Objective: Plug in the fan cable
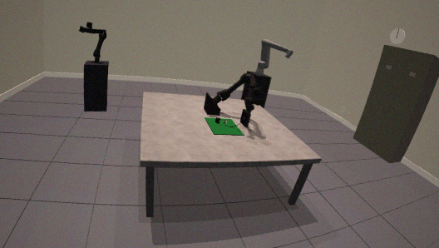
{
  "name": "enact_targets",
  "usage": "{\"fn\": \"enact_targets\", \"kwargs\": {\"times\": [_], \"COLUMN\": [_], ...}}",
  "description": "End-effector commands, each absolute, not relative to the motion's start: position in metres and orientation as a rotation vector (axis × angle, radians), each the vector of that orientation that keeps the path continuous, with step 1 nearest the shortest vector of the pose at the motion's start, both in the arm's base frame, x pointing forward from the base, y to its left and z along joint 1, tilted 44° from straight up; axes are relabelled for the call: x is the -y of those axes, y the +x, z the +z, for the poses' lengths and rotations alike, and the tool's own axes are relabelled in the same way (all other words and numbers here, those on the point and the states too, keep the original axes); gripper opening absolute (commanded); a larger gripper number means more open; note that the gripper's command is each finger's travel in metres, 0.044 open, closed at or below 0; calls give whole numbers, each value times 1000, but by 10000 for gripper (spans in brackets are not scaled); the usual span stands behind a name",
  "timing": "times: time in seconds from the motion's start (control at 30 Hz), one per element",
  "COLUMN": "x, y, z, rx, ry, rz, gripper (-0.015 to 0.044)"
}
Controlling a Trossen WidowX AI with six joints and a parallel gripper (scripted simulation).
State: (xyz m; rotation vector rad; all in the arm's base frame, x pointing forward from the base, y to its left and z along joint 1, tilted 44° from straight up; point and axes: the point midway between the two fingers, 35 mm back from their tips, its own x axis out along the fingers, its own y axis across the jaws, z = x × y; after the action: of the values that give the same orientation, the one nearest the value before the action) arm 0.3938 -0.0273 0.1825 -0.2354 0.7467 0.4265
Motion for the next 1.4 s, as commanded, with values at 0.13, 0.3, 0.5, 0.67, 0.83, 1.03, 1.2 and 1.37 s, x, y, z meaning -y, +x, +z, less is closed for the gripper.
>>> {"fn": "enact_targets", "kwargs": {"times": [0.13,0.3,0.5,0.67,0.83,1.03,1.2,1.37], "x": [103,140,158,158,138,91,91,87], "y": [344,288,245,245,254,262,262,263], "z": [103,68,56,56,30,-16,-16,-20], "rx": [-1073,-1209,-1217,-1217,-1218,-1214,-1214,-1214], "ry": [-89,131,350,350,348,351,351,351], "rz": [502,619,719,719,717,722,722,721], "gripper": [440,440,440,440,440,440,440,440]}}
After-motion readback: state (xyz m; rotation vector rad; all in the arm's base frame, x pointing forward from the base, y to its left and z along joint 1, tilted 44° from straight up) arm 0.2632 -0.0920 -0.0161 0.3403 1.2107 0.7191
